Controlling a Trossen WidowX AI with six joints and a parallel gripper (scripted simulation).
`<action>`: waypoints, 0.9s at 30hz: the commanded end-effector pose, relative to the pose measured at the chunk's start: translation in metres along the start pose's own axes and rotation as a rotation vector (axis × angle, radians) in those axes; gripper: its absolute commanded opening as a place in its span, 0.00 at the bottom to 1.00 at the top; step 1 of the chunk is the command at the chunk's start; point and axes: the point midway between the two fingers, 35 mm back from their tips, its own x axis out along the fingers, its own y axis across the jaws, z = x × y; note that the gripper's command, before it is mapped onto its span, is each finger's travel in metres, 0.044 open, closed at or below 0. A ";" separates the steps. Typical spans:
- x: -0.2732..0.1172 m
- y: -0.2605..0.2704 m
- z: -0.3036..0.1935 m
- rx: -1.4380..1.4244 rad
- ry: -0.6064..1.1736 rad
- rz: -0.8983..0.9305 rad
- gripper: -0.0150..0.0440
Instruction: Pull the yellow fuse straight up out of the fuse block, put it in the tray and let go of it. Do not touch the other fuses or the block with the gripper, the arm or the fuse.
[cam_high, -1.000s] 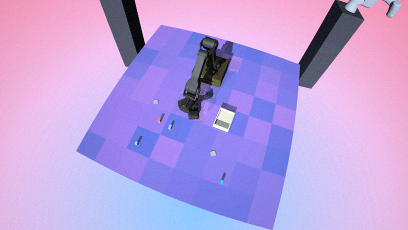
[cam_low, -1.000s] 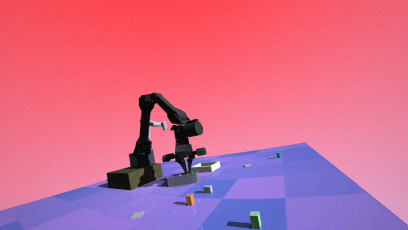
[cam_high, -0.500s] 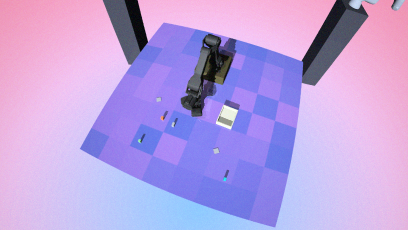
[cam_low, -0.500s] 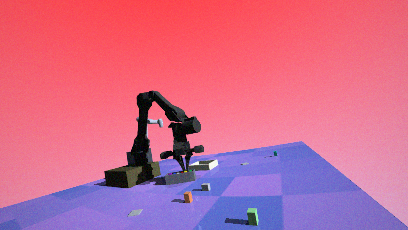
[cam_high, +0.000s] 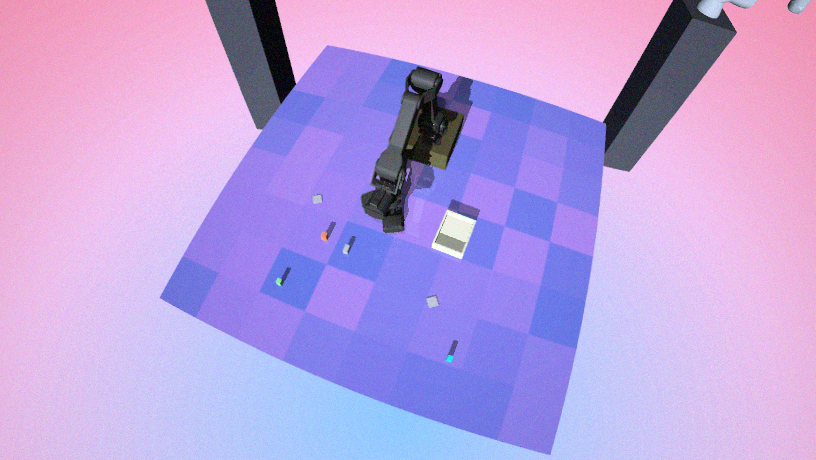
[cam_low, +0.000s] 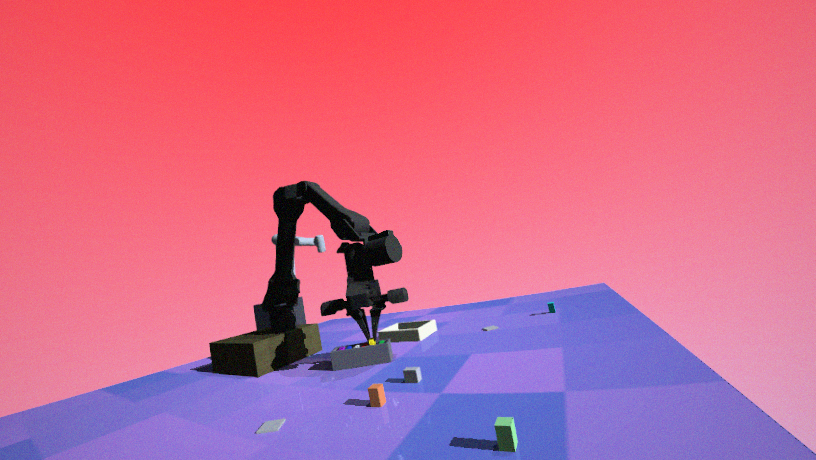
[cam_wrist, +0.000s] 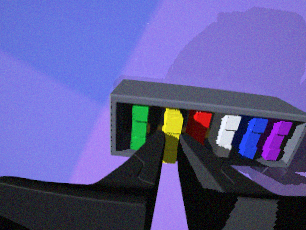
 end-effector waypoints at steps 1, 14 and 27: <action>-0.004 0.001 0.000 0.002 -0.003 0.003 0.25; -0.010 0.001 0.001 0.003 -0.003 0.003 0.25; -0.016 0.000 0.001 0.003 -0.004 0.003 0.25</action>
